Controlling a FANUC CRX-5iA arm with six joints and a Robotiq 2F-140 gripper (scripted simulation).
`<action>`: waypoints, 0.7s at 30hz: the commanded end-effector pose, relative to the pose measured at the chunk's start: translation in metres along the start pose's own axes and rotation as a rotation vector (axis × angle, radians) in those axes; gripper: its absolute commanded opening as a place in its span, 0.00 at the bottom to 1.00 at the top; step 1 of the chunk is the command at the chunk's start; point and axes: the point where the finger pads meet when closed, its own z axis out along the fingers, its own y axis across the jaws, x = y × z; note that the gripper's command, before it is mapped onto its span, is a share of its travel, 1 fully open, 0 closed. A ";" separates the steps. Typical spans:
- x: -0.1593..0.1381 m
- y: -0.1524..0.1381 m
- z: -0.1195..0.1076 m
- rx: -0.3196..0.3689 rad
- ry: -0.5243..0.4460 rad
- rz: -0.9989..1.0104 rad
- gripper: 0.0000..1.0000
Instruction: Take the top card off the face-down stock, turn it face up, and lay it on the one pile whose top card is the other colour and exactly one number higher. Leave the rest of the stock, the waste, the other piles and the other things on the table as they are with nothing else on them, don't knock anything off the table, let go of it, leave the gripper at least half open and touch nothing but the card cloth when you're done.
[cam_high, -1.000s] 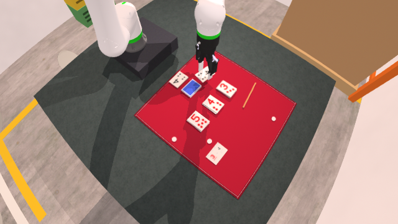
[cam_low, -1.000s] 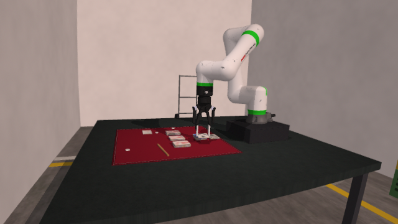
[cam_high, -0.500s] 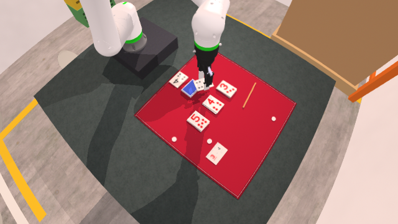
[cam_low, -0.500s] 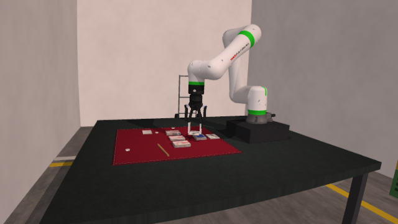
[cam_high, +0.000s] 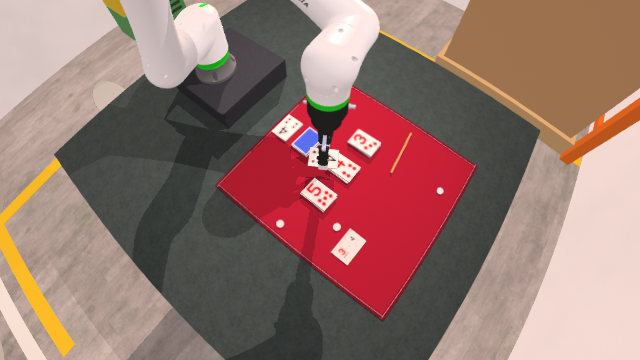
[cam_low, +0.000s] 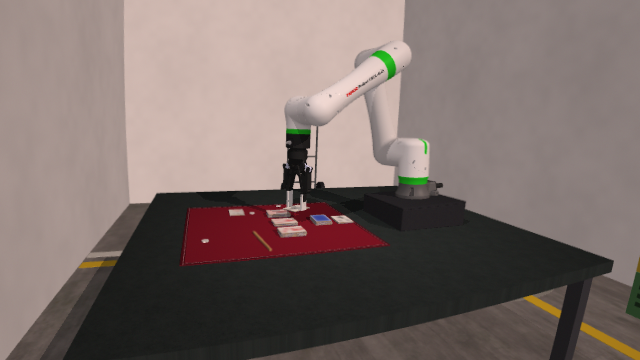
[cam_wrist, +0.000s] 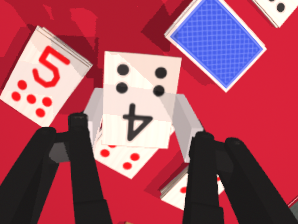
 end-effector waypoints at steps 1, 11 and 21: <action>0.000 -0.005 0.000 -0.001 0.000 0.033 0.41; 0.002 -0.057 -0.003 -0.001 0.000 0.323 0.41; 0.002 -0.085 -0.004 -0.001 0.000 0.478 0.41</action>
